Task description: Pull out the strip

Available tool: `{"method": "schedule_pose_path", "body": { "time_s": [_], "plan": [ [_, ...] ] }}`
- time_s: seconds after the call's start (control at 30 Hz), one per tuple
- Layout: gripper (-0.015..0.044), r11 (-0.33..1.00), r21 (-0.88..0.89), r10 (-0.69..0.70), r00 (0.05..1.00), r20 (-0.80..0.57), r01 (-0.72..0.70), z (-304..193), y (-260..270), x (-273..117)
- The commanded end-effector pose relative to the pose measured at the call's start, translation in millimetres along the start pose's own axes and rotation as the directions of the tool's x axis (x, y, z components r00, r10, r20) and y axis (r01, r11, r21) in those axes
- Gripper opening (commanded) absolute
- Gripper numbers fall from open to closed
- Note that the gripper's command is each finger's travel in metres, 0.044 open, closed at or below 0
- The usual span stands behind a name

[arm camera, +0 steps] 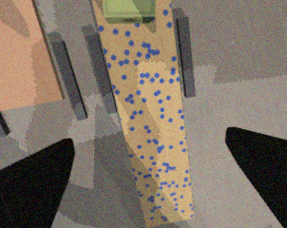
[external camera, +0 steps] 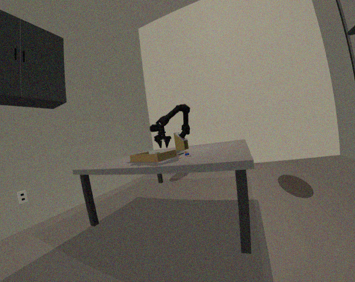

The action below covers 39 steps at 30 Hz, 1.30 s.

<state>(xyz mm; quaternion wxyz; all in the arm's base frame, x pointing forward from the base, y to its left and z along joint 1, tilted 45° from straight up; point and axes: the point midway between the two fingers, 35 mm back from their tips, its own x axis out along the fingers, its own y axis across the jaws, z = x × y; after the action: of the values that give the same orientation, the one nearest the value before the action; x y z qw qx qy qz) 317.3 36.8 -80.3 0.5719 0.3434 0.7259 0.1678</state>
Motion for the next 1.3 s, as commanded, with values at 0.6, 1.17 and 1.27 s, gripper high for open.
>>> {"method": "schedule_pose_path", "body": {
  "time_s": [0.6, 1.17, 1.27],
  "plan": [
    [0.044, 1.0, 0.005, 0.003, 1.0, 0.0, -0.003, 76.5, 9.9, -6.0],
    [0.025, 1.0, 0.005, 0.004, 1.0, 0.0, -0.004, 83.6, 10.4, 14.6],
    [0.025, 1.0, 0.005, 0.004, 1.0, 0.0, -0.004, 83.6, 10.4, 19.6]
  ]
}}
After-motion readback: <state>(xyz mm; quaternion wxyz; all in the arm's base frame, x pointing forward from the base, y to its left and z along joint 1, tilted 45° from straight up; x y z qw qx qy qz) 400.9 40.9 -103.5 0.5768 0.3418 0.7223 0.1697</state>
